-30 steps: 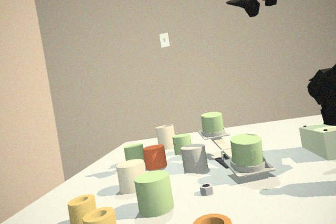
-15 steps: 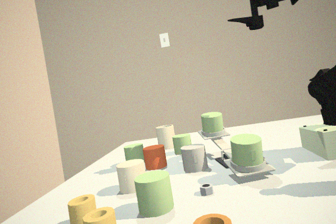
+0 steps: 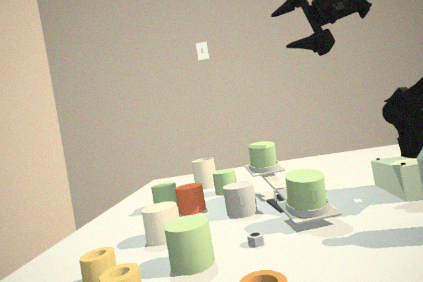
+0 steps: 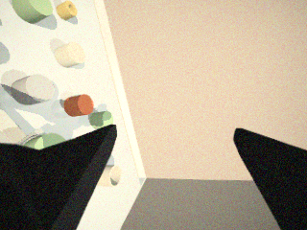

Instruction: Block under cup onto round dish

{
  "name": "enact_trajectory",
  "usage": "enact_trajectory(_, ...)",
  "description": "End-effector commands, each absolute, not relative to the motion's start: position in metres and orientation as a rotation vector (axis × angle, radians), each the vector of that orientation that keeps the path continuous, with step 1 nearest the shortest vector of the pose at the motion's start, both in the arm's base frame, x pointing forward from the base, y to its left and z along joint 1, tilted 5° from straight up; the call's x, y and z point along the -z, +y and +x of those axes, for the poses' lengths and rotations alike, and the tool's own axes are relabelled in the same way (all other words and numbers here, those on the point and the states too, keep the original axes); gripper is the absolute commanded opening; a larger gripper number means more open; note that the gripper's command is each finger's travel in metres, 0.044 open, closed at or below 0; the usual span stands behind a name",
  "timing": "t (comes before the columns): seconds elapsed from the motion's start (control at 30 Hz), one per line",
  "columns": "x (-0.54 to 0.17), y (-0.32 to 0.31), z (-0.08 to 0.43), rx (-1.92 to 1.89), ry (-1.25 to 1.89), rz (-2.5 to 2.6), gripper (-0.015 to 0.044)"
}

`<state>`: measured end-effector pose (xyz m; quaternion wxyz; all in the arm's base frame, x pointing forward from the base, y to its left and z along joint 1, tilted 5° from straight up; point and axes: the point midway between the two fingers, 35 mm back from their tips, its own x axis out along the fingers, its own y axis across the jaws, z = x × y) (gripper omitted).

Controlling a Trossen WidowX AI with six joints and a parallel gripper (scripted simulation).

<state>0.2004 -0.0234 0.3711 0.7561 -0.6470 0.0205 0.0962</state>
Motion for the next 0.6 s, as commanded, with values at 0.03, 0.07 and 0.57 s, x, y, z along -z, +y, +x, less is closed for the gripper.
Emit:
enact_trajectory(0.03, -0.353, -0.024, 0.204, -0.235, 0.107, -1.263, 0.044)
enact_trajectory(0.07, -0.35, -0.024, 0.204, -0.24, 0.119, -1.231, 0.044)
enact_trajectory(0.57, -0.292, -0.019, 0.206, -0.287, 0.338, -0.77, 0.044)
